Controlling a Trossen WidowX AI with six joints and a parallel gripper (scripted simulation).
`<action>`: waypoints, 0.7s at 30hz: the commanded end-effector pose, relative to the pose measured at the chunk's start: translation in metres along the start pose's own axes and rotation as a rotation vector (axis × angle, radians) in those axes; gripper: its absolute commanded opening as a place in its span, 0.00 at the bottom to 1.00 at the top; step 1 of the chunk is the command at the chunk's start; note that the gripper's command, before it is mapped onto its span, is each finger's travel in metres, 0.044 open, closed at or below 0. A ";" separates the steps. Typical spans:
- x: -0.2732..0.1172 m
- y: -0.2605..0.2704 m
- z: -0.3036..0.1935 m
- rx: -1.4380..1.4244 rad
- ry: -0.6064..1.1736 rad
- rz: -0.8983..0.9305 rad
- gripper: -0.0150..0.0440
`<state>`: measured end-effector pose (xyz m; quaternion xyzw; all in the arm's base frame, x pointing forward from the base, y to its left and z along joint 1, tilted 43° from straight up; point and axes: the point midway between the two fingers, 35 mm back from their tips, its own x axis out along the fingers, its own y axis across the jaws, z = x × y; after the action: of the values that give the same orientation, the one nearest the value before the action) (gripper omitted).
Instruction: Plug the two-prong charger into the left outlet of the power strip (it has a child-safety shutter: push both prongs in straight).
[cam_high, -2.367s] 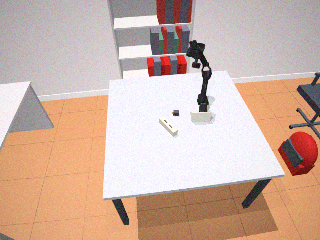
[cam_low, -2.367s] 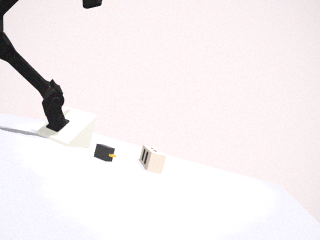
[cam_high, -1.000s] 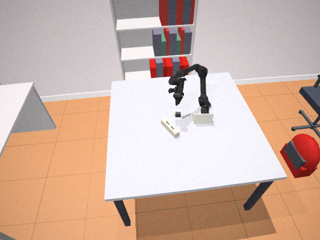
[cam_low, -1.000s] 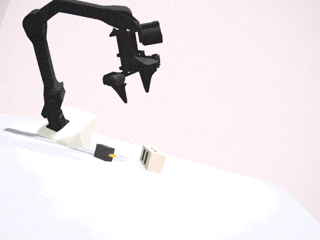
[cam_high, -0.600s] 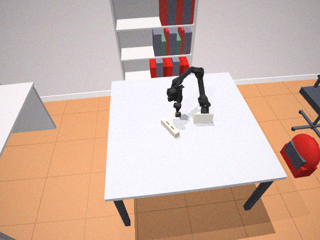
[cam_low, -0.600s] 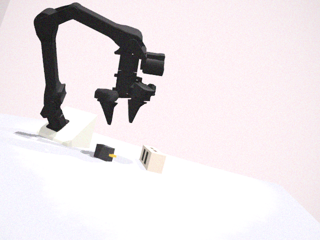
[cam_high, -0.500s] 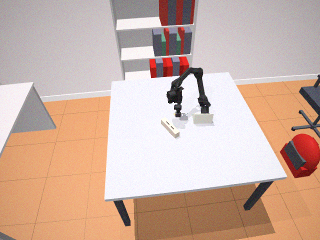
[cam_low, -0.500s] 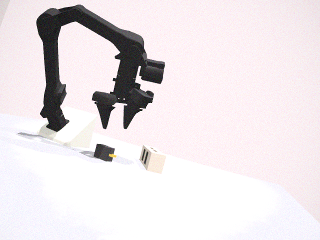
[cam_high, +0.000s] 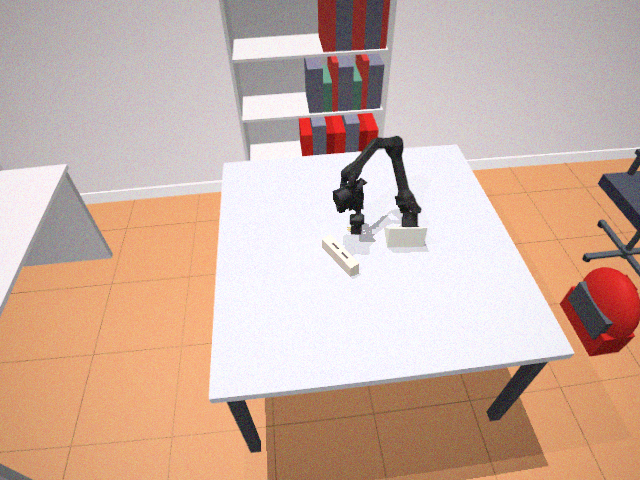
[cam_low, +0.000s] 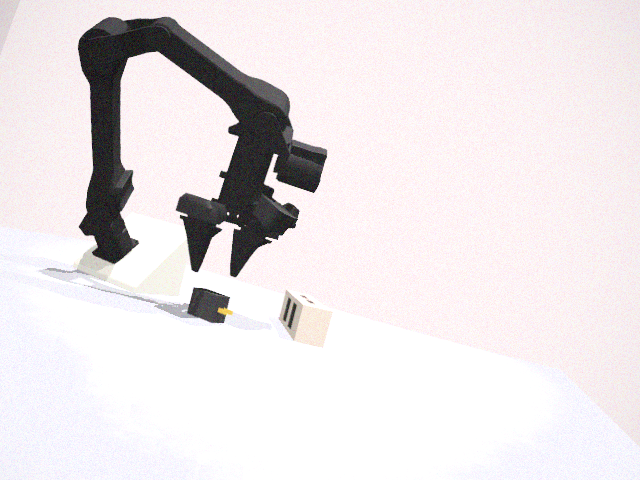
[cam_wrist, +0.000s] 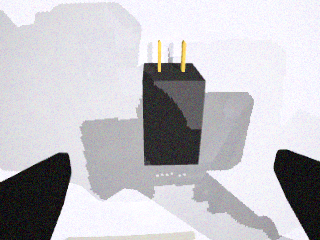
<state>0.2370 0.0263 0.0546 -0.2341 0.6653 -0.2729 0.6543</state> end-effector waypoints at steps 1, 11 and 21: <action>0.008 -0.001 0.001 -0.008 0.002 -0.008 1.00; 0.019 -0.001 0.003 -0.008 0.001 -0.008 1.00; 0.035 -0.001 0.004 -0.008 0.001 -0.008 1.00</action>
<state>0.2403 0.0064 0.0328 -0.2342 0.6652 -0.2733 0.6541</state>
